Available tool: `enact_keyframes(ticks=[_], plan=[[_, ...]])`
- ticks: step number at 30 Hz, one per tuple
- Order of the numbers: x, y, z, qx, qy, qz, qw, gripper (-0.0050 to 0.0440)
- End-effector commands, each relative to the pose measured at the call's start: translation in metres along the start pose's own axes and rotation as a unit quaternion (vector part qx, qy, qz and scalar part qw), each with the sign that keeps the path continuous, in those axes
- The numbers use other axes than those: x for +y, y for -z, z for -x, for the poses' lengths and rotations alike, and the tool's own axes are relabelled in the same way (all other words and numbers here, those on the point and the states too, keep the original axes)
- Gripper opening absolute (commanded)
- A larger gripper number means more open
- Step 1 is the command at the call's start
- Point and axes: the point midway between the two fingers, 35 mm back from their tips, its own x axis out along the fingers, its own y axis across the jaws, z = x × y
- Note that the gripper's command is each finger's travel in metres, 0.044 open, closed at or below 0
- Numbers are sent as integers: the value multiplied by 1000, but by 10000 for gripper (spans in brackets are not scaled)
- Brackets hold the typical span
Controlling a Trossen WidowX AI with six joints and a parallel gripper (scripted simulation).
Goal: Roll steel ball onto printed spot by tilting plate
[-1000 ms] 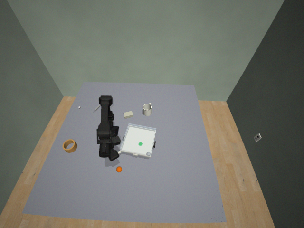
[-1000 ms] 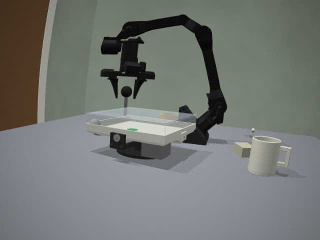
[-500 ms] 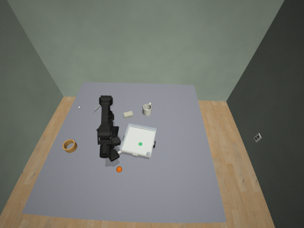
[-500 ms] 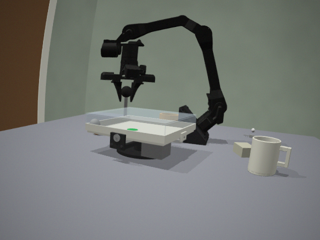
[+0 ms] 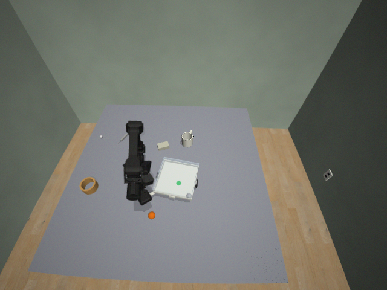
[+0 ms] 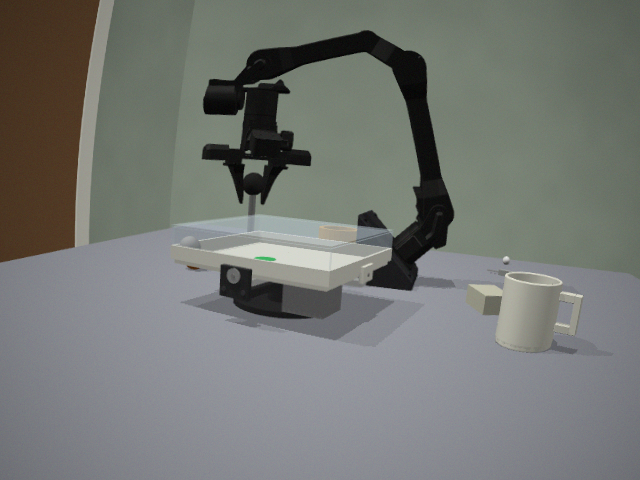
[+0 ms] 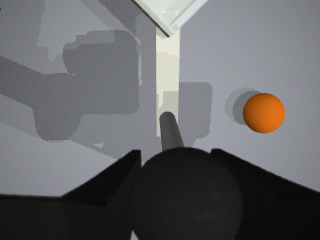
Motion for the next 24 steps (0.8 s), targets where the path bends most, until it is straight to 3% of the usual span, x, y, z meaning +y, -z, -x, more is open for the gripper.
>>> enact_keyframes(ticks=[1,24], plan=[[5,-2,3,-1,6,-2,1000,150],[-4,-1,1,-2,11,-2,1000,150]])
